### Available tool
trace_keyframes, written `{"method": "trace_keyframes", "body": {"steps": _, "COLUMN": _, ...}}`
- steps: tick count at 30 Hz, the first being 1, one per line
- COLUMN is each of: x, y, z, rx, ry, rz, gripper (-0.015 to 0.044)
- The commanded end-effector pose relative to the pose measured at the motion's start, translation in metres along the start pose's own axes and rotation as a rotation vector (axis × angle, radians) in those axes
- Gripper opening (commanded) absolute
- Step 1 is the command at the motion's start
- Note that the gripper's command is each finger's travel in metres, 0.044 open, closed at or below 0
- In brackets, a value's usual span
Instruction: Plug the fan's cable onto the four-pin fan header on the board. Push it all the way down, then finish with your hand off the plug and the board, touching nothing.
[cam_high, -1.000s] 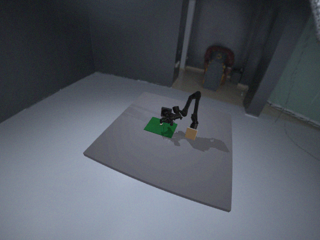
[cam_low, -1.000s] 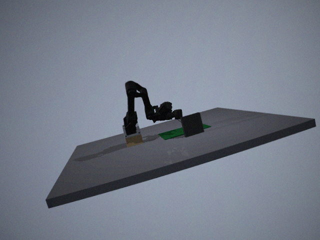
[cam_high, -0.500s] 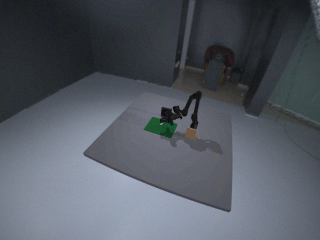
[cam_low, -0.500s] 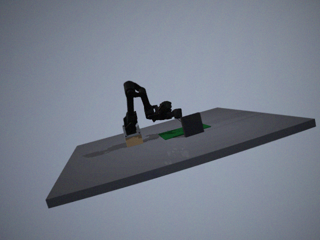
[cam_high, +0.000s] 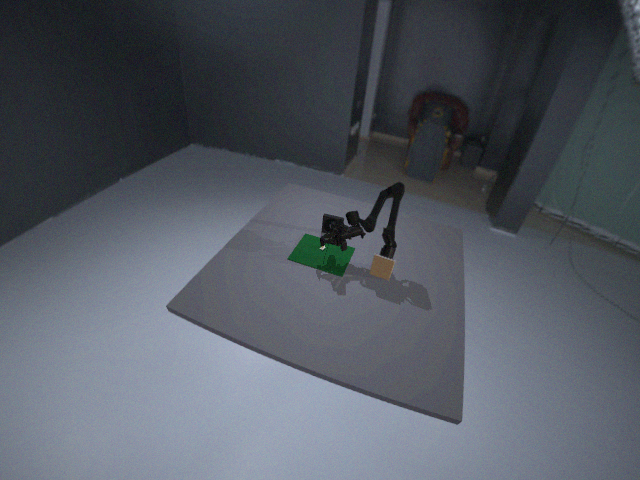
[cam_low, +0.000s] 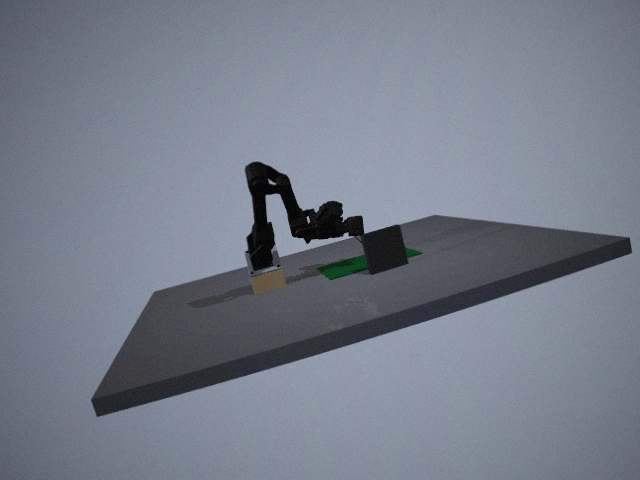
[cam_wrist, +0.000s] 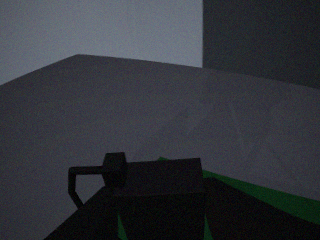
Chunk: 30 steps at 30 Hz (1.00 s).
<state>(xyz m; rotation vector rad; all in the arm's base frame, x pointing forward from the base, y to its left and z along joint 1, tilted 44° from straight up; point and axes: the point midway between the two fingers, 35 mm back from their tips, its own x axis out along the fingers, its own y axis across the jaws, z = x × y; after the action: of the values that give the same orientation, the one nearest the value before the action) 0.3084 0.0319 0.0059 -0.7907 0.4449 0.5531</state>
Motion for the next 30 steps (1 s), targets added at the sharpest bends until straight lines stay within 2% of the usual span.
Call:
{"method": "trace_keyframes", "body": {"steps": 1, "x": 0.0, "y": 0.001, "z": -0.003, "rx": 0.001, "ry": 0.0, "rz": 0.0, "gripper": 0.0}}
{"method": "trace_keyframes", "body": {"steps": 30, "x": 0.004, "y": 0.003, "z": -0.03, "rx": -0.001, "ry": 0.001, "rz": 0.001, "gripper": 0.0}}
